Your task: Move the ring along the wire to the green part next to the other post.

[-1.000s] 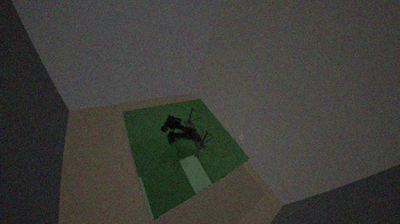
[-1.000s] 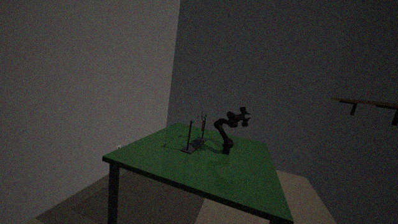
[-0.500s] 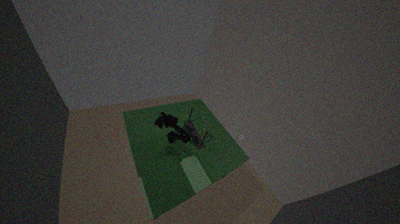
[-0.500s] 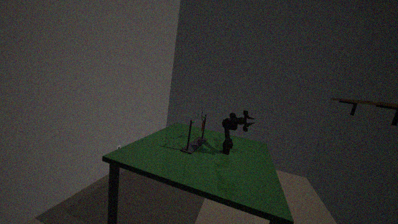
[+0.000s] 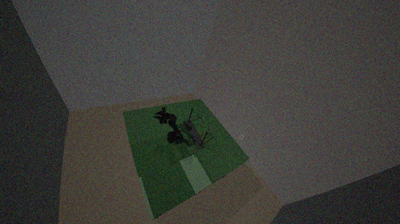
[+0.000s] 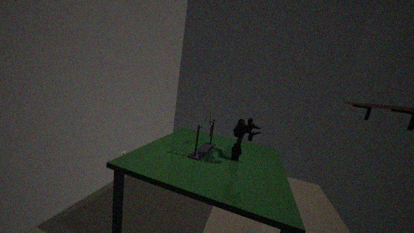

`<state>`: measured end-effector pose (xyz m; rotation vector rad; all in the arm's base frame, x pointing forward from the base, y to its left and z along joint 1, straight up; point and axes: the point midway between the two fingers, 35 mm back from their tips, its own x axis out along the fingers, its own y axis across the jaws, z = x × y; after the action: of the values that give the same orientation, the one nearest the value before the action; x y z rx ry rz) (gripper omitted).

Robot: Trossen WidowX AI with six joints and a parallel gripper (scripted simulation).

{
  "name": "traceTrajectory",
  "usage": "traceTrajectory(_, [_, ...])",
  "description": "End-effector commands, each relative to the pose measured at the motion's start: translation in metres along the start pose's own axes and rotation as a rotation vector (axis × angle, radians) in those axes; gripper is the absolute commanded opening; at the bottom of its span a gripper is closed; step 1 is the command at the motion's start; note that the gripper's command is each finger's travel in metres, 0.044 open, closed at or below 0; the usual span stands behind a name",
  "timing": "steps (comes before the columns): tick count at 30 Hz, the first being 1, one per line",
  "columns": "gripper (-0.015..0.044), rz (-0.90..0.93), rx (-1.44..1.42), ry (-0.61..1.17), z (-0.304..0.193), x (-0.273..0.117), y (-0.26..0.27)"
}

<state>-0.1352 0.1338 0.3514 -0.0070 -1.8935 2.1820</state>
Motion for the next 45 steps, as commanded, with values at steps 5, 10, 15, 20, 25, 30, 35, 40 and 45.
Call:
traceTrajectory(5, [0.0160, -0.061, 0.106, 0.263, -0.055, -0.036, 0.005])
traceTrajectory(10, [0.0160, -0.112, 0.156, 0.418, -0.082, -0.066, 0.007])
traceTrajectory(15, [0.0160, -0.173, 0.201, 0.571, -0.104, -0.100, 0.011])
traceTrajectory(20, [0.0160, -0.243, 0.245, 0.721, -0.120, -0.138, 0.015])
traceTrajectory(25, [0.0160, -0.324, 0.285, 0.866, -0.128, -0.178, 0.021])
traceTrajectory(30, [0.0160, -0.415, 0.322, 1.008, -0.129, -0.219, 0.028])
traceTrajectory(35, [0.0160, -0.517, 0.354, 1.144, -0.123, -0.259, 0.037])
traceTrajectory(40, [0.0160, -0.629, 0.381, 1.273, -0.111, -0.298, 0.048])
traceTrajectory(45, [0.0160, -0.751, 0.401, 1.396, -0.092, -0.333, 0.060])
